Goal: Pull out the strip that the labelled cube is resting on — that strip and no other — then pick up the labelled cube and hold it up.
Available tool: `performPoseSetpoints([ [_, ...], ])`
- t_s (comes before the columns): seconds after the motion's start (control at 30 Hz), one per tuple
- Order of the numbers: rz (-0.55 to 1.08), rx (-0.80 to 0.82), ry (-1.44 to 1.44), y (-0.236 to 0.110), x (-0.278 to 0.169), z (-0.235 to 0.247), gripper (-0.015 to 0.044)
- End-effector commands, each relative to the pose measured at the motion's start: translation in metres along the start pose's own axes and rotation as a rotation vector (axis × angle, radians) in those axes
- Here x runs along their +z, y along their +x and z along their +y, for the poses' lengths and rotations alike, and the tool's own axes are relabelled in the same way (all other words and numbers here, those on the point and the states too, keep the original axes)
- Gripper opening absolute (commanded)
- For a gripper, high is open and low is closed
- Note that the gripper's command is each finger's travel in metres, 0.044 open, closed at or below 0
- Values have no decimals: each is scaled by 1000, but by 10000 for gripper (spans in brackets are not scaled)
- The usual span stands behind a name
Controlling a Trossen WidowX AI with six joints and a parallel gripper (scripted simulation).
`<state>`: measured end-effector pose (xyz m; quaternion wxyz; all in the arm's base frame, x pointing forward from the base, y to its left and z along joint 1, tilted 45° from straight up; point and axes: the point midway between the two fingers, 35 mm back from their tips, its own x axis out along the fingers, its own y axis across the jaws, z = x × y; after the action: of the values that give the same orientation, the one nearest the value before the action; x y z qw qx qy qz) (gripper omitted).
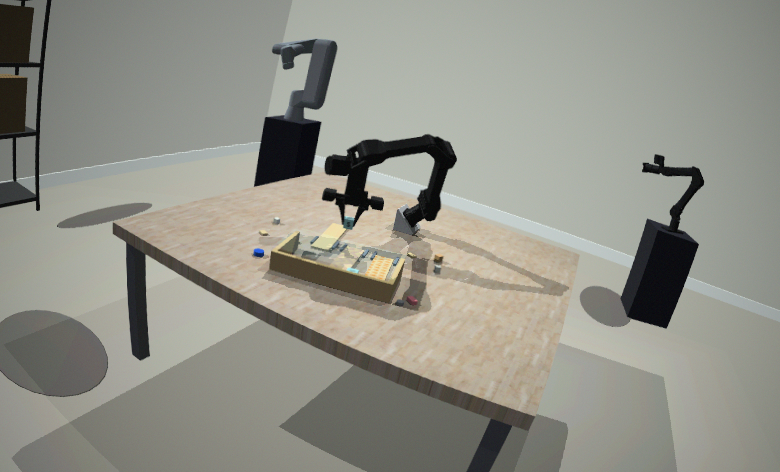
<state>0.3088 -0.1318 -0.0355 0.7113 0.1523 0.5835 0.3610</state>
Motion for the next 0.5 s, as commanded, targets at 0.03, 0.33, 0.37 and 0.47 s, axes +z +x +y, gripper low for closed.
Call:
performPoseSetpoints([
  [0.03, 3, 0, 2, 1, -17, 12, 0],
  [0.33, 3, 0, 3, -5, -23, 18, 0],
  [0.37, 3, 0, 3, -11, -23, 17, 0],
  [0.47, 3, 0, 3, -27, -23, 17, 0],
])
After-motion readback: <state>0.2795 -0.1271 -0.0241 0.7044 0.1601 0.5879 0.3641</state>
